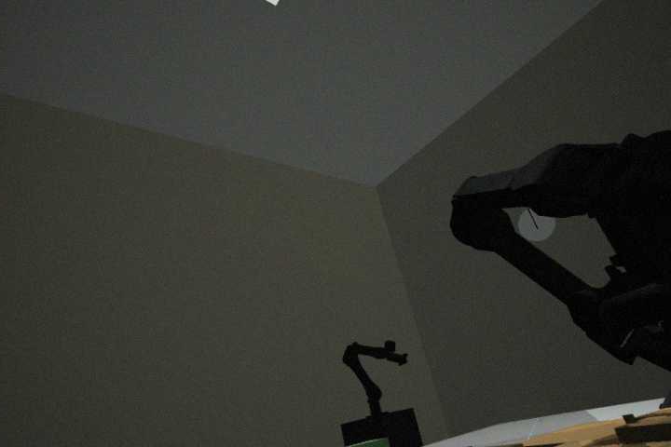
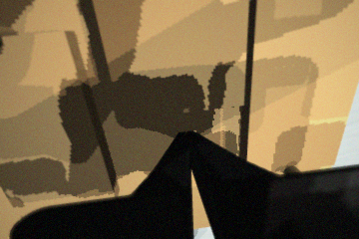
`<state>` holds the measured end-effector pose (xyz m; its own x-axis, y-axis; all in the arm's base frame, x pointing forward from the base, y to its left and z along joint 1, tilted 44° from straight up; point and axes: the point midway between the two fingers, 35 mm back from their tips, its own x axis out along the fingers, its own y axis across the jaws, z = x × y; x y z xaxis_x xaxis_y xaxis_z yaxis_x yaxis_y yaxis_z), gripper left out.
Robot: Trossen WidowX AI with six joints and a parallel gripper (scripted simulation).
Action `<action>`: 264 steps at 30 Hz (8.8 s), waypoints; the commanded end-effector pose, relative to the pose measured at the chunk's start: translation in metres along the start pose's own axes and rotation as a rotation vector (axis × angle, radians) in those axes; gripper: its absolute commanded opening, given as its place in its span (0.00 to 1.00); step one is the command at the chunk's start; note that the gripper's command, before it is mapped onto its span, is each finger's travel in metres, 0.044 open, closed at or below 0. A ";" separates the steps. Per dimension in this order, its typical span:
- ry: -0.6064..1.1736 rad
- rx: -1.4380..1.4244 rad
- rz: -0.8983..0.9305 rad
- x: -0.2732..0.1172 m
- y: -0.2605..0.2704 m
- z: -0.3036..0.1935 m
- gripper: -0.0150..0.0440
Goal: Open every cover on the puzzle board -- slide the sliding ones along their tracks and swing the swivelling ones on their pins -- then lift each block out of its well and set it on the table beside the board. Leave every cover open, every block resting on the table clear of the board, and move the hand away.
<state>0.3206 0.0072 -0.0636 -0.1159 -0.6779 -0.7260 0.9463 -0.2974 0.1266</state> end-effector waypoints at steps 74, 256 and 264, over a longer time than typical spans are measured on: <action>-0.006 -0.005 0.004 0.003 0.002 0.075 0.25; -0.006 -0.007 0.001 0.003 -0.069 0.053 0.25; -0.006 -0.007 0.001 0.003 -0.059 0.054 0.25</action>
<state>0.2425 -0.0123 -0.0379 -0.1215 -0.6792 -0.7238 0.9473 -0.2972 0.1198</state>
